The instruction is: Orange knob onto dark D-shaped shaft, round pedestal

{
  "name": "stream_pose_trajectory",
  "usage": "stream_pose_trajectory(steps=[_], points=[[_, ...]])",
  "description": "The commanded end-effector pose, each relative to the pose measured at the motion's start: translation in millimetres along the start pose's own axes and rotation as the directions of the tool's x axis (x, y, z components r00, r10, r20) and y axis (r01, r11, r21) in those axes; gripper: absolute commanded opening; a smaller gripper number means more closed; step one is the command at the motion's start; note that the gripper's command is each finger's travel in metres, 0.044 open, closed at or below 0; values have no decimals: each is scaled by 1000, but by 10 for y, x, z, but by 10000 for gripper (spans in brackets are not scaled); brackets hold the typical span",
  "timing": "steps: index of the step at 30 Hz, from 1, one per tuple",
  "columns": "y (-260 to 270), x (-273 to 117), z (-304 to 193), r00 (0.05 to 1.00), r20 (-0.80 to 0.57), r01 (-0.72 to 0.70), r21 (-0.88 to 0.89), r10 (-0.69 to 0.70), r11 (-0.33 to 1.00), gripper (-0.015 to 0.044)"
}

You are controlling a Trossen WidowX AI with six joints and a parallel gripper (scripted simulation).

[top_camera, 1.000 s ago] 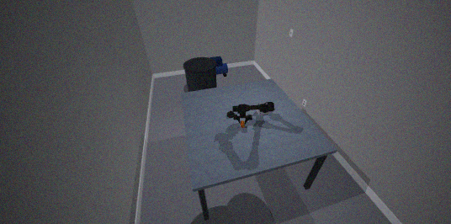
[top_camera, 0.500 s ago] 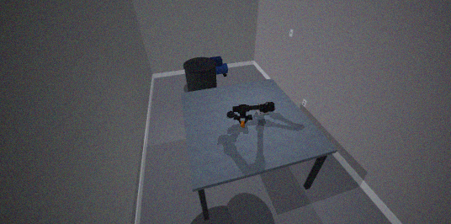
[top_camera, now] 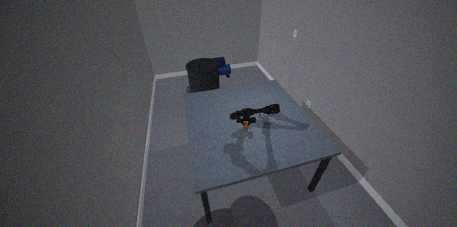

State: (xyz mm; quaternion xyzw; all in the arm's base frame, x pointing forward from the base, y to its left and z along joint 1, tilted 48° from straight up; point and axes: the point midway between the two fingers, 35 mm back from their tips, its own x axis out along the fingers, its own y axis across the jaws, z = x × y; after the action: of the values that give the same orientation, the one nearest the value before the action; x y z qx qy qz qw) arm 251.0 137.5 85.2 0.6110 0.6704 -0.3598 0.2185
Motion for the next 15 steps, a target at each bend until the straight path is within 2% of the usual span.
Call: stream_pose_trajectory(steps=[1,15], points=[[8,-29,-47,998,63,-4,-5,4,1000,179],[5,-84,-156,970,244,-4,-6,5,1000,179]])
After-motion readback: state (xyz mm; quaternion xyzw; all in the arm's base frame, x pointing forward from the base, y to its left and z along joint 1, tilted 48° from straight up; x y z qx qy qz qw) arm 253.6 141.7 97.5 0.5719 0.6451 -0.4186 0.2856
